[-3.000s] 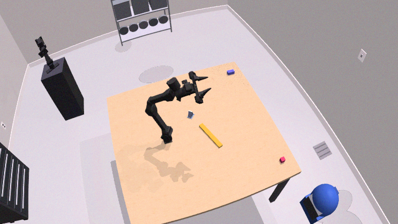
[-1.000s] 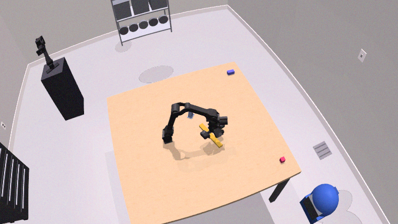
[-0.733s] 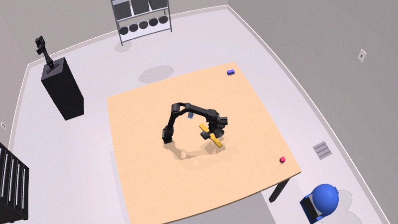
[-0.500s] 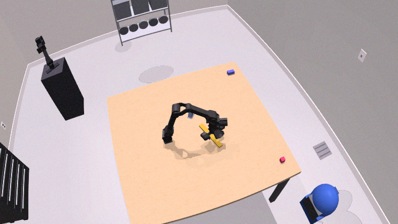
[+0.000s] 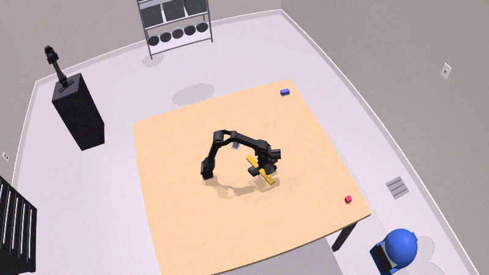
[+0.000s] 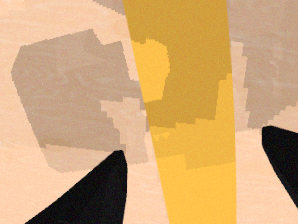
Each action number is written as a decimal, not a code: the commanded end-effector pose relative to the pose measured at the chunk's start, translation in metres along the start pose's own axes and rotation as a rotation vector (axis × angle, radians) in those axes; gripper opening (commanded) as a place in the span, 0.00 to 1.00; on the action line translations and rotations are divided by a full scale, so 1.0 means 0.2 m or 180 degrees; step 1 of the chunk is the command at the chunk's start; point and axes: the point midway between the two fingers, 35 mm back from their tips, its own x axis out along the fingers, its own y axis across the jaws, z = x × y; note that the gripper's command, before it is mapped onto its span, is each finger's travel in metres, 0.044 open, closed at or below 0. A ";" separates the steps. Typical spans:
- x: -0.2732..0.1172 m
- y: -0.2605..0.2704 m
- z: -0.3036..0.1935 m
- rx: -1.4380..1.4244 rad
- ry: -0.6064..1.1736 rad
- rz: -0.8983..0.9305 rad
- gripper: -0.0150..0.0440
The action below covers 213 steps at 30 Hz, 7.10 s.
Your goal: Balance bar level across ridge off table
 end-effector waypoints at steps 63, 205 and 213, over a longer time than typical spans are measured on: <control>-0.56 0.01 -0.03 0.0084 -0.0012 -0.0002 0.25; -0.34 -0.15 -1.34 0.3400 0.0064 -0.0053 0.25; -0.34 -0.15 -1.34 0.3400 0.0064 -0.0053 0.25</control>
